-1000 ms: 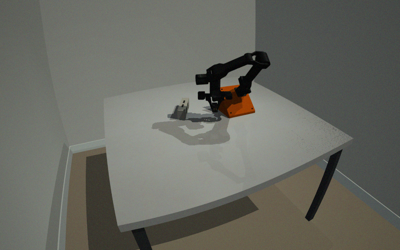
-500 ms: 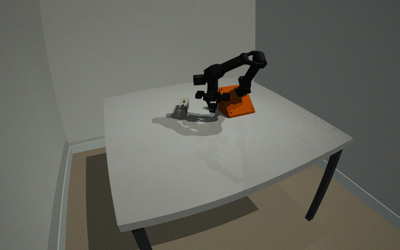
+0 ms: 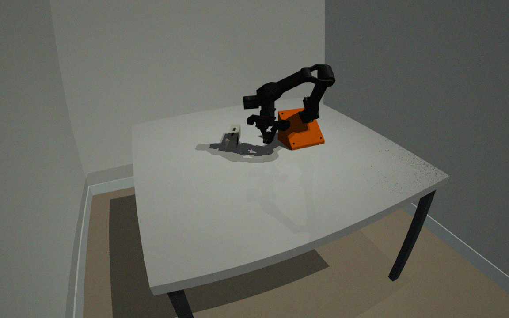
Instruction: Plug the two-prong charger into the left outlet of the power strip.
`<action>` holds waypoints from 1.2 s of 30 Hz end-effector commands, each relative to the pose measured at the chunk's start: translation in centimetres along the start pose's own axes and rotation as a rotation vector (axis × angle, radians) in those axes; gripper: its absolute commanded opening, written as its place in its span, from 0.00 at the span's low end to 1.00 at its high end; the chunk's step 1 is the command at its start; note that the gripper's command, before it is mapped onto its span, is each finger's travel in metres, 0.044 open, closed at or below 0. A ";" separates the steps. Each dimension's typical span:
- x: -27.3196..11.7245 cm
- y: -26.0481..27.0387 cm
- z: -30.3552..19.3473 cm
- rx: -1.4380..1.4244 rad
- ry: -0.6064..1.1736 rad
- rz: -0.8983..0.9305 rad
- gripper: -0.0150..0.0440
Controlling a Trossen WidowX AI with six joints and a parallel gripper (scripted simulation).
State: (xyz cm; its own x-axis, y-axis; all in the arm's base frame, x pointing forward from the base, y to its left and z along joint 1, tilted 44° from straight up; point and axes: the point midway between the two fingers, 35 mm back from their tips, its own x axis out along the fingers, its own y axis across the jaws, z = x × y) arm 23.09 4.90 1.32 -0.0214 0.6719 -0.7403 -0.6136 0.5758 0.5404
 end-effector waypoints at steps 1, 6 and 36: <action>0.1 -0.5 0.1 0.065 -0.005 0.003 0.25; 0.3 -0.9 0.1 0.149 -0.005 0.008 0.25; 1.7 -3.3 -0.5 0.652 0.001 0.039 0.25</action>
State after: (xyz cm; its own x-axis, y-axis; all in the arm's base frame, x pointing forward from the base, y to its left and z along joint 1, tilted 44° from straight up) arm 24.37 3.99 -1.66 -0.0386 0.6948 -0.7182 -0.0565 0.7161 0.6957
